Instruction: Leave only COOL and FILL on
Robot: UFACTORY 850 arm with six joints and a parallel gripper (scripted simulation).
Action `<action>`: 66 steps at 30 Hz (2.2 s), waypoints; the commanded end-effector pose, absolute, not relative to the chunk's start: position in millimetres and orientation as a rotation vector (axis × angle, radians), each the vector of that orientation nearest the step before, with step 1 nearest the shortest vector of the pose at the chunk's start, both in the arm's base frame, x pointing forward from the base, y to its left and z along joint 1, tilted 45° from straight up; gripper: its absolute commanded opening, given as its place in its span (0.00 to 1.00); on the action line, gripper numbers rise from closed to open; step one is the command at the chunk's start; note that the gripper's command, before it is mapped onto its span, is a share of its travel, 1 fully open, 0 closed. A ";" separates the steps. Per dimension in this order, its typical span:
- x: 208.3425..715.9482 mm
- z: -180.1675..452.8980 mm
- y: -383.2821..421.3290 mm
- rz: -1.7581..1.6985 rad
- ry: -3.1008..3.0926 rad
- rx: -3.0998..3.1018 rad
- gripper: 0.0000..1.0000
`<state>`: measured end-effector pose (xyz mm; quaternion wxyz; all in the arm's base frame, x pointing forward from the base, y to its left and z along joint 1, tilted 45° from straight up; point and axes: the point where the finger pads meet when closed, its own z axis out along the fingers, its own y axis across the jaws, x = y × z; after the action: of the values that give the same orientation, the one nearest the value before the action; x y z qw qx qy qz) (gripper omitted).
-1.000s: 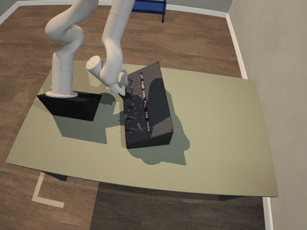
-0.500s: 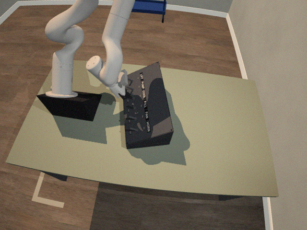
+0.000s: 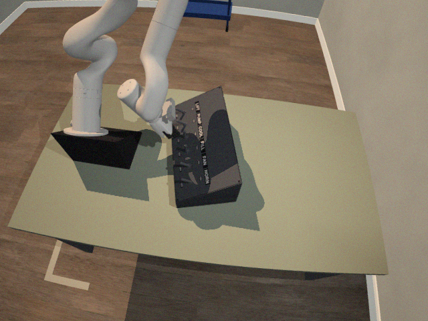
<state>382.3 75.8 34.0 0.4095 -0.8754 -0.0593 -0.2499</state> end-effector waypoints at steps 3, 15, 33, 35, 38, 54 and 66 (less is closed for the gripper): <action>381.4 33.6 75.3 -0.632 -0.150 -2.205 0.00; 365.5 55.6 44.9 -0.632 -0.150 -2.205 0.00; 335.8 96.6 -11.9 -0.632 -0.150 -2.205 0.00; 335.6 96.7 -12.1 -0.632 -0.150 -2.205 0.00; 335.6 96.7 -12.1 -0.632 -0.150 -2.205 1.00; 335.6 96.7 -12.1 -0.632 -0.150 -2.205 1.00; 335.6 96.7 -12.1 -0.632 -0.150 -2.205 1.00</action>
<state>335.1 -11.5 96.6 0.4097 -0.8753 -0.0593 -0.2502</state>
